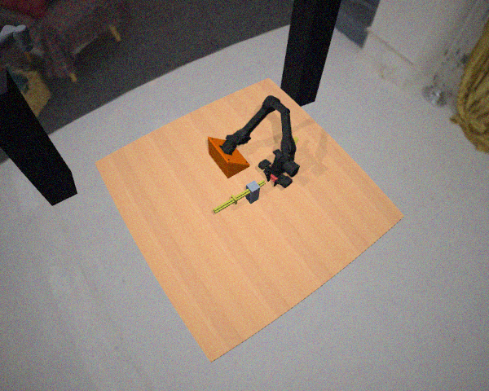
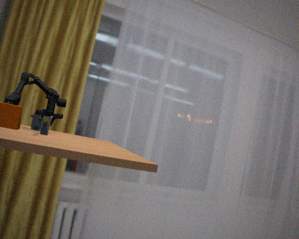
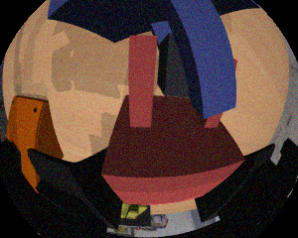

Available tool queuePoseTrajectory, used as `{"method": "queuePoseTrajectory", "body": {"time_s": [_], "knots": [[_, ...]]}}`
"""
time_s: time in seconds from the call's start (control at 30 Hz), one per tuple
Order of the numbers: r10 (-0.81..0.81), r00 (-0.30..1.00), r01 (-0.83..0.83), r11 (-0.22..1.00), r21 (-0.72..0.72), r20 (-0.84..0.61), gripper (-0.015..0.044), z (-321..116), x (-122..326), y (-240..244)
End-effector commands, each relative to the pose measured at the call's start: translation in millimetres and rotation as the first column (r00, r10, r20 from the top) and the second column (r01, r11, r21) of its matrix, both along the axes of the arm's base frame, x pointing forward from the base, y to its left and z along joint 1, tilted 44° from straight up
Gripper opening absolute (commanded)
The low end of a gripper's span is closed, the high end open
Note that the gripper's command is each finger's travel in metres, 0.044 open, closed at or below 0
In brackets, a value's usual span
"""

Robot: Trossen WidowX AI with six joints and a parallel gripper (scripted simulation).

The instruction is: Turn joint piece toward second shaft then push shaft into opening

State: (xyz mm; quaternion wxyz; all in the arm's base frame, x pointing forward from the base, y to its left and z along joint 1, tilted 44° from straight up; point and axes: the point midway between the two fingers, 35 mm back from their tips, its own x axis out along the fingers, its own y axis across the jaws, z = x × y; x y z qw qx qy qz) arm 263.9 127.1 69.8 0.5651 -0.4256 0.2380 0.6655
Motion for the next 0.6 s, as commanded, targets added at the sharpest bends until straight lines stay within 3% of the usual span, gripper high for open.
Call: {"method": "queuePoseTrajectory", "body": {"time_s": [0.0,0.57], "knots": [[-0.004,1.000,0.004,1.000,-0.003,-0.003,0.0000,0.1,-0.3,-0.2],[0.000,1.000,0.000,1.000,-0.001,0.000,0.0000,0.0,0.1,-0.1]]}}
